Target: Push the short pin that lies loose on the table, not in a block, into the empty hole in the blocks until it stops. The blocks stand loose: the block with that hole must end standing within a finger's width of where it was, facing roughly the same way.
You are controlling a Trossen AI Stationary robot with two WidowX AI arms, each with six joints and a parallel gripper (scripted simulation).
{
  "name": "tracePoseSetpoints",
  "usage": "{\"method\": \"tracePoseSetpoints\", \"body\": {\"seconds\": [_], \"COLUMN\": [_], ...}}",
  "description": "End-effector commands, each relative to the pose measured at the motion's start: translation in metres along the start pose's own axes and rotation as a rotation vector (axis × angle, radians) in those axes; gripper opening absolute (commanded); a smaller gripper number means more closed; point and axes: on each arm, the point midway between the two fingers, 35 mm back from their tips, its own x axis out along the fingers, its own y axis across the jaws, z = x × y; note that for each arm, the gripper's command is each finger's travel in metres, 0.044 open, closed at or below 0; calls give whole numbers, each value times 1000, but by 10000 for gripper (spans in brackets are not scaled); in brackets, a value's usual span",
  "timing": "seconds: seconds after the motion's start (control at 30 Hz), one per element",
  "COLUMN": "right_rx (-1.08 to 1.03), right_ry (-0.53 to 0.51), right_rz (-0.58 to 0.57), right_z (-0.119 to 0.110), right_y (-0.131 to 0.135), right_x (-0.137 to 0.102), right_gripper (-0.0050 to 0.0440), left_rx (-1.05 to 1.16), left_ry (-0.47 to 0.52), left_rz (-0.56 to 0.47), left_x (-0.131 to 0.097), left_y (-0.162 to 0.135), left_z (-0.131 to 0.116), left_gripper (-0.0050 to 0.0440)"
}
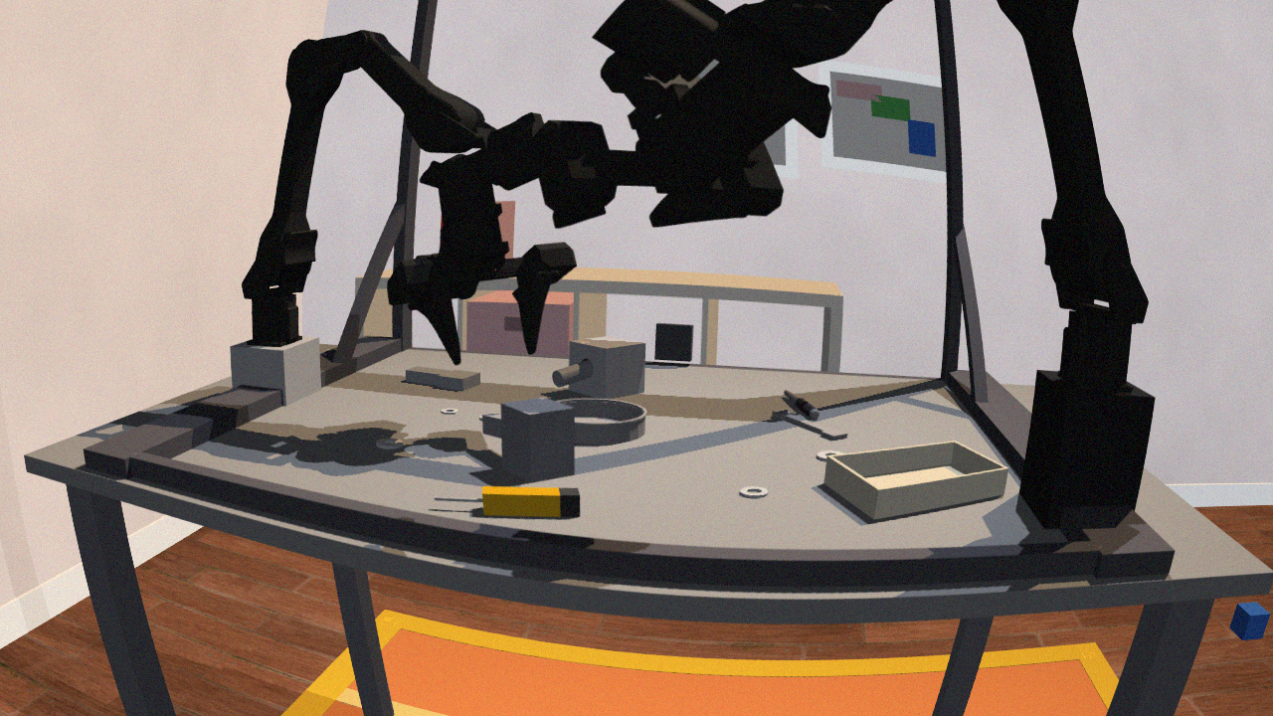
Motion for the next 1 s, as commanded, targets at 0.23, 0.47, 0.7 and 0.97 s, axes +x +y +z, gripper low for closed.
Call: {"method": "tracePoseSetpoints", "body": {"seconds": [0.23, 0.47, 0.7, 0.97], "right_rx": [346, 626, 877, 1057], "right_ry": [-209, -380, -528, -633], "right_rz": [-9, 8, 37, 64], "right_z": [-38, -59, -77, -89], "right_y": [-3, 3, 10, 17], "right_x": [2, 1, -2, -6], "right_gripper": [400, 400, 400, 400], "left_rx": [23, 23, 23, 23], "left_ry": [-13, -13, -13, -13], "left_rz": [11, 11, 11, 11], "left_x": [-4, -4, -4, -4], "left_y": [2, 2, 2, 2], "left_z": [9, 9, 9, 9], "left_gripper": [400, 400, 400, 400]}}
